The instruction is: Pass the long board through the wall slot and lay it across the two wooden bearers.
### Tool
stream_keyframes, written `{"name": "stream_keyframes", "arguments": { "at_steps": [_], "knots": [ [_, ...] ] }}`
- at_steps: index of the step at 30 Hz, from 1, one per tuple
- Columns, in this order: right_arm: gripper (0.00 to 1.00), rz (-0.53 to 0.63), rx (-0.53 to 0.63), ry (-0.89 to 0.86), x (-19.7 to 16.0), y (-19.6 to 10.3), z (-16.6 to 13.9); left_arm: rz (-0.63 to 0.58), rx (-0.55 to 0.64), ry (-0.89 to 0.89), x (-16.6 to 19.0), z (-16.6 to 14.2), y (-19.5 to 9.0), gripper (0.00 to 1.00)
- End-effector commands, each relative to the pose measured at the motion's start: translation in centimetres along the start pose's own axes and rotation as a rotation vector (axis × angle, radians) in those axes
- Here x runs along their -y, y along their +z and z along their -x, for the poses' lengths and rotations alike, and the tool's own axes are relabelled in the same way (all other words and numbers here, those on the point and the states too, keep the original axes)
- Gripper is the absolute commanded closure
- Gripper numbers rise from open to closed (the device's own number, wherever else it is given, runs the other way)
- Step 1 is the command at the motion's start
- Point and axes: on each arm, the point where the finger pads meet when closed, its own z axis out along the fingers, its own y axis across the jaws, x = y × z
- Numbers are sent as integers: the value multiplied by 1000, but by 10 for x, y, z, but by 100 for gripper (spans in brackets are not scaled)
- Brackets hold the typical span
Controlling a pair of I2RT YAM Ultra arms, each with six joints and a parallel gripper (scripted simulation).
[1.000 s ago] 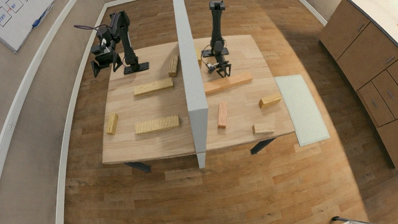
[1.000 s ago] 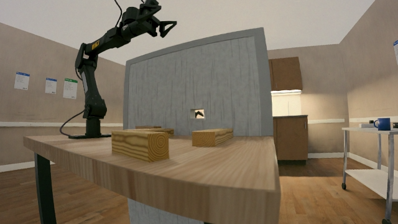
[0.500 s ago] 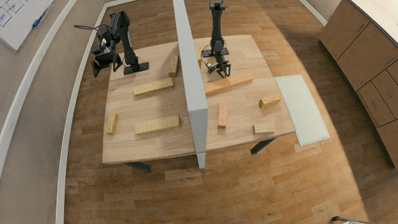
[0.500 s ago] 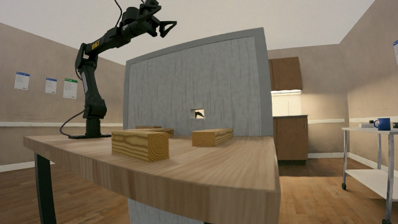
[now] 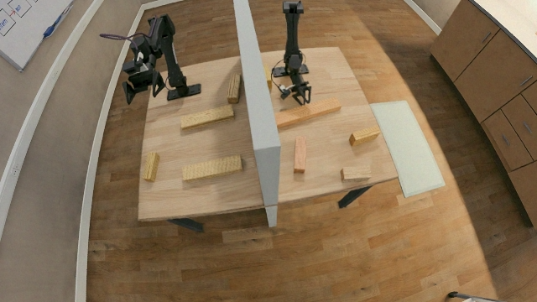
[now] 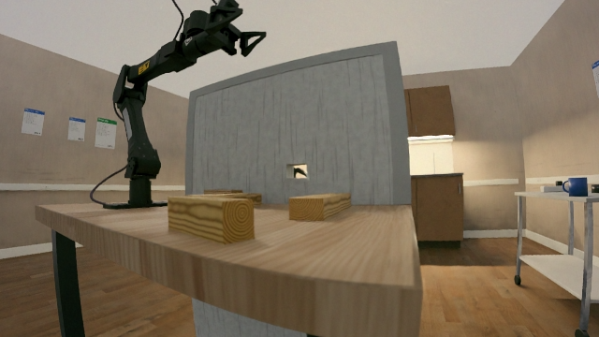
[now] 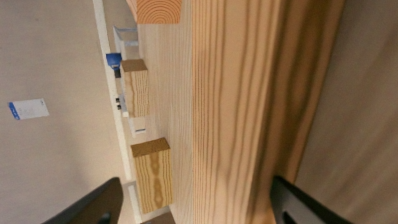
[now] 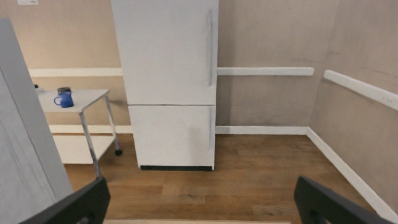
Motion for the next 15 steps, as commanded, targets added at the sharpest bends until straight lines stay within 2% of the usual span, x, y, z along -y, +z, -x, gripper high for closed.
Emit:
{"name": "stream_keyframes", "arguments": {
  "at_steps": [1,3,4,6,12,15],
  "knots": [
    [0,-13,56,5,3,-9,27,60,3,-31,-16,-1,-2,22],
    [0,-13,56,5,3,-9,27,33,-2,-23,-9,-2,-2,22],
    [0,-13,56,5,3,-9,27,53,1,-29,-22,1,0,22],
    [0,-13,56,5,3,-9,27,39,0,-25,-10,-1,-1,22],
    [0,-13,56,5,3,-9,27,69,3,-34,-30,2,1,22],
    [0,-13,56,5,3,-9,27,63,2,-33,-30,2,0,22]
  ]
}}
